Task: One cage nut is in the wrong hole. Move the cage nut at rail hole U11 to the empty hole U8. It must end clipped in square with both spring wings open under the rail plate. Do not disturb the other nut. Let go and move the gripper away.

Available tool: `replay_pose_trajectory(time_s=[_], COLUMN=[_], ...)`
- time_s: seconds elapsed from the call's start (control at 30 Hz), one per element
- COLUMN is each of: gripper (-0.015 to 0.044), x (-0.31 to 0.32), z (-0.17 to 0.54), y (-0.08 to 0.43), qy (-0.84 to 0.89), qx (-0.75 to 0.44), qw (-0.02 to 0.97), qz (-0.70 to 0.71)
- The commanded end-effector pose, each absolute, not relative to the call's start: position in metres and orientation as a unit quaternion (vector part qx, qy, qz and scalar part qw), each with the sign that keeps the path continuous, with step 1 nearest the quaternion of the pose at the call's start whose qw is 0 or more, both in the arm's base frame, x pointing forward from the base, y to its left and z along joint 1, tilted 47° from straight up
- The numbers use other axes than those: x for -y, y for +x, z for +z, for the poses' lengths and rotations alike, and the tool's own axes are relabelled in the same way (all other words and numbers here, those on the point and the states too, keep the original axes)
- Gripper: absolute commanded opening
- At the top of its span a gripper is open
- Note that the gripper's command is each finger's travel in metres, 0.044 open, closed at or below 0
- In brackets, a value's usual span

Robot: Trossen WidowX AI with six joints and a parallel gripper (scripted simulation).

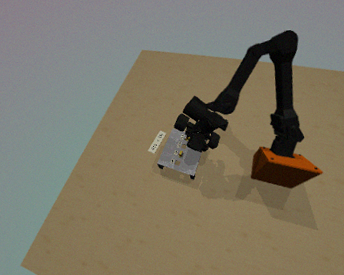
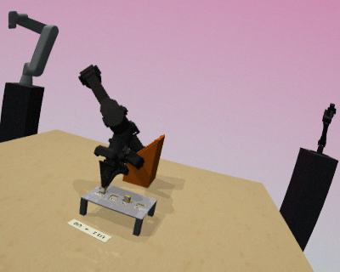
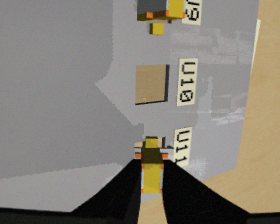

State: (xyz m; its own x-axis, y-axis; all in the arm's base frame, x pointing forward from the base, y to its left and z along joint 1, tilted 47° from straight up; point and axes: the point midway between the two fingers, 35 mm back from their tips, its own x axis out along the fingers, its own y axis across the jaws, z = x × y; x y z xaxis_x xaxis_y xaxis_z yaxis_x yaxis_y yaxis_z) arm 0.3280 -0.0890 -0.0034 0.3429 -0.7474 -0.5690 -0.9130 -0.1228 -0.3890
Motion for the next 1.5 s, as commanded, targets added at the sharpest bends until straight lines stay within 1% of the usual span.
replay_pose_trajectory(time_s=[0.0, 1.47], gripper=[0.0028, 0.0028], x=[0.0893, 0.0895], z=[-0.0034, -0.0027], y=[0.3282, 0.3312], qy=[-0.739, -0.730], qx=[-0.563, -0.575], qw=[0.350, 0.348], qz=[0.118, 0.123])
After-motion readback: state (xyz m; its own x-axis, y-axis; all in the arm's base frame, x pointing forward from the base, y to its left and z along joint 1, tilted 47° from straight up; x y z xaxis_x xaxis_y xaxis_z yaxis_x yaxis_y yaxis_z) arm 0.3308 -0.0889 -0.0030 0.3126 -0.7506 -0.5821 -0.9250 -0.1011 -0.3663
